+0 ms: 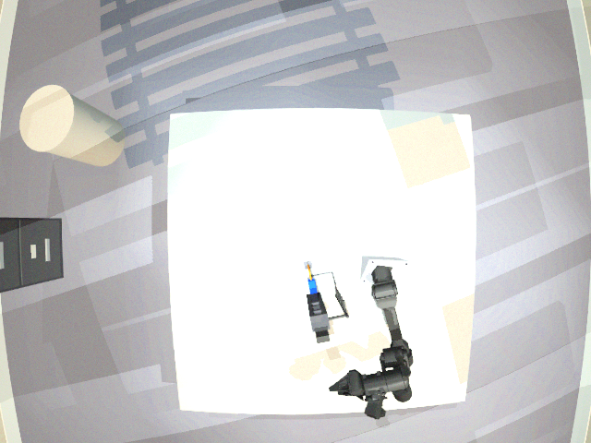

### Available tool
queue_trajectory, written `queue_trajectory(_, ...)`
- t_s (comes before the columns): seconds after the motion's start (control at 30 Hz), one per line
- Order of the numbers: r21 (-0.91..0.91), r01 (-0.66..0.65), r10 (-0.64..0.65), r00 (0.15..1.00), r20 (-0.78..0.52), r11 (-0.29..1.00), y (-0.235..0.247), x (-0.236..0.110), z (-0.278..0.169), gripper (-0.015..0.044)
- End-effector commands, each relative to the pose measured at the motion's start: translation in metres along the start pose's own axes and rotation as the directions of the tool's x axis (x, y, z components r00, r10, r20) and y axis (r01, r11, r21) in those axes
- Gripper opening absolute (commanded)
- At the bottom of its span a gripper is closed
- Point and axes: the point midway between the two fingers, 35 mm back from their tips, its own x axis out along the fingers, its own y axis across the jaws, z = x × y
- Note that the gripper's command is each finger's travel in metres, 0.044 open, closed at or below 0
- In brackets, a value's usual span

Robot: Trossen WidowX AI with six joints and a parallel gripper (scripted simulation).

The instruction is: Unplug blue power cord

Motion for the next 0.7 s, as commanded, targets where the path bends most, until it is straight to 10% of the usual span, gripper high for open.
queue_trajectory(0.0, -0.003, -0.003, 0.003, 1.000, 0.008, 1.000, 0.000, 0.000, 0.001, 0.0374)
queue_trajectory(0.27, 0.475, 0.025, -0.075, 0.994, 0.086, 0.880, -0.099, 0.021, -0.003, 0.0164)
queue_trajectory(0.67, 0.850, 0.186, -0.229, 0.970, -0.079, 0.493, -0.190, 0.045, -0.082, 0.0160)
